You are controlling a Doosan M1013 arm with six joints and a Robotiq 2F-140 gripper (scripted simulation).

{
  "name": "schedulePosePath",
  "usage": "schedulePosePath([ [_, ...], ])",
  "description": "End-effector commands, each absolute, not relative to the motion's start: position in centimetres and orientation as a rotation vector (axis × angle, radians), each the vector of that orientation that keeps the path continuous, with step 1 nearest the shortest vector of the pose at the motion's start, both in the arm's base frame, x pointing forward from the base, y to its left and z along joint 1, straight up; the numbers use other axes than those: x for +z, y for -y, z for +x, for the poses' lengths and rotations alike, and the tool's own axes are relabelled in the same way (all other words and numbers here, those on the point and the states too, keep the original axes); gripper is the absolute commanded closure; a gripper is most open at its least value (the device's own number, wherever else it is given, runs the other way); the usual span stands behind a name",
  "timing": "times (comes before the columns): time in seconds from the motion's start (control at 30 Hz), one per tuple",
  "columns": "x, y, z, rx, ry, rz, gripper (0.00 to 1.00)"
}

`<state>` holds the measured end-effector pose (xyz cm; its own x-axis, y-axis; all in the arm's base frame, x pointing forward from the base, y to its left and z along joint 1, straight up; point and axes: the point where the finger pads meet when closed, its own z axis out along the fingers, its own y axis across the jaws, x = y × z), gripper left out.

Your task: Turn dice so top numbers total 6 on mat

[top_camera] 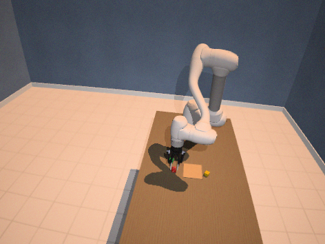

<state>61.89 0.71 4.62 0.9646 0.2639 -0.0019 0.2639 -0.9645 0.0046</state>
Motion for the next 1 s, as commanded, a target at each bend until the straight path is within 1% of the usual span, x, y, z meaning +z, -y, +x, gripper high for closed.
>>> schedulePosePath([
  [0.0,3.9,-0.7,61.9,-0.002,-0.418,3.109,0.72],
  [0.33,2.9,-0.7,61.9,-0.002,-0.418,3.109,0.72],
  [0.97,2.9,-0.7,61.9,-0.002,-0.418,3.109,0.72],
])
